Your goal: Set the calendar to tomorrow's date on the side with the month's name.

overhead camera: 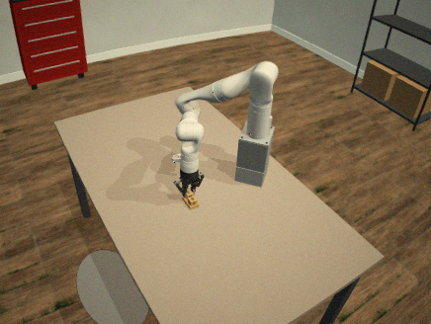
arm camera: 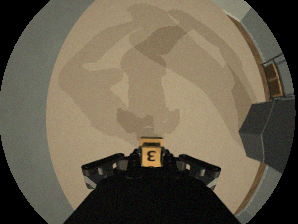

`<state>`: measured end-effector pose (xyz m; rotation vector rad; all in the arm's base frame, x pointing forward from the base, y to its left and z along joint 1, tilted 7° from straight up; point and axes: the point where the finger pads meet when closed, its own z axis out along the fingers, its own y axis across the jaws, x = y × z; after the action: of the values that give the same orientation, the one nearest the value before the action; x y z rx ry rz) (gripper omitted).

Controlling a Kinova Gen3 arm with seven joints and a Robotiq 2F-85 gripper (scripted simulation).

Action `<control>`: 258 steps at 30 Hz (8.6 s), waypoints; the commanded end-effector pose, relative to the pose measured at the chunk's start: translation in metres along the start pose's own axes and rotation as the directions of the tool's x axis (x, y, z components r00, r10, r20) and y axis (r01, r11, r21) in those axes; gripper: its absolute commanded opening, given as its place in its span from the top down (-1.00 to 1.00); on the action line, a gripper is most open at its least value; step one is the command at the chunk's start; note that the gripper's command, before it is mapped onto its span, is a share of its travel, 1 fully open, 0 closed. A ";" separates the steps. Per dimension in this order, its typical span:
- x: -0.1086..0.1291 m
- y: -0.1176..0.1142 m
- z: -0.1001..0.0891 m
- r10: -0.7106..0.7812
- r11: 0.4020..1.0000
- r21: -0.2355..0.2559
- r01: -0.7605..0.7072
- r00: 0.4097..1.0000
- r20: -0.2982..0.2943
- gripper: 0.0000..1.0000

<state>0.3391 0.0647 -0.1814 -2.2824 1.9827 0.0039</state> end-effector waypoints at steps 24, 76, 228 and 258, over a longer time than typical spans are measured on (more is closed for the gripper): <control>0.000 0.000 0.008 0.000 1.000 0.001 0.000 1.000 0.000 0.47; 0.000 0.000 0.009 0.000 1.000 0.001 0.000 1.000 0.000 0.47; 0.000 0.000 -0.152 0.000 1.000 0.001 0.000 1.000 0.000 -1.00; 0.000 0.000 -0.152 0.000 1.000 0.001 0.000 1.000 0.000 -1.00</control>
<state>0.3275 0.0509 -0.0313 -2.2824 1.9828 0.0043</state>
